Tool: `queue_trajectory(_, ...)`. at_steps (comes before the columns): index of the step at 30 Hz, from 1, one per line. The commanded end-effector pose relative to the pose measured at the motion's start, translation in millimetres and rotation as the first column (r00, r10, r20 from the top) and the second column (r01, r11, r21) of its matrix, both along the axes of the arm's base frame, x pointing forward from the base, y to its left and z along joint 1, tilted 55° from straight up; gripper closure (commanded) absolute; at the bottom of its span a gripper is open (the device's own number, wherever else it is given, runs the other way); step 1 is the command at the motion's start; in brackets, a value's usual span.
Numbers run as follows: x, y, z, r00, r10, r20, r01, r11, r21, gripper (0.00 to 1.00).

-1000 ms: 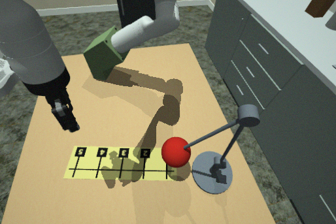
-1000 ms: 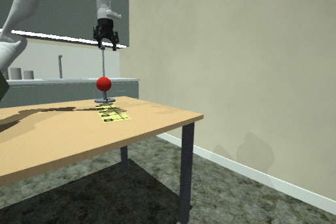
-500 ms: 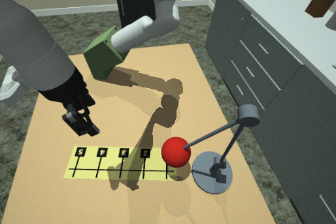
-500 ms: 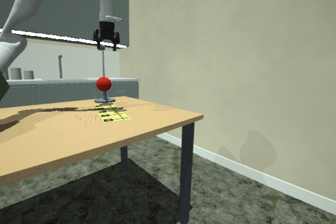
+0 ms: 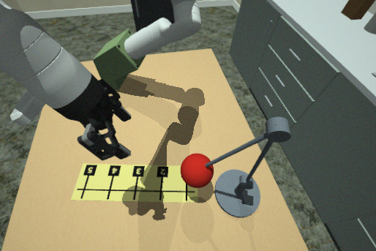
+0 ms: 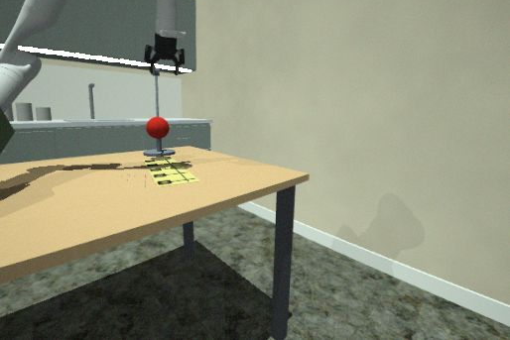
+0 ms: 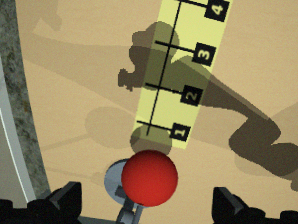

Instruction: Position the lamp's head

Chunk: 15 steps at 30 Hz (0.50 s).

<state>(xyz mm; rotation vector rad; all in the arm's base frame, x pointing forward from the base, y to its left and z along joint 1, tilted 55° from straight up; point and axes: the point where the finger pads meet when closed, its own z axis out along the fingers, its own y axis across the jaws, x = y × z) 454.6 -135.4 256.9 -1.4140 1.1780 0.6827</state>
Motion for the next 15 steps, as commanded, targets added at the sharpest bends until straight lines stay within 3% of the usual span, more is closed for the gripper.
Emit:
queue_trajectory(1,4.9,1.3,8.1,1.000,-0.002,-0.019,0.002,0.999,0.045,0.00)
queue_trajectory(15,21.9,2.6,60.5,0.991,0.000,-0.136,0.038,0.961,0.275,0.00)
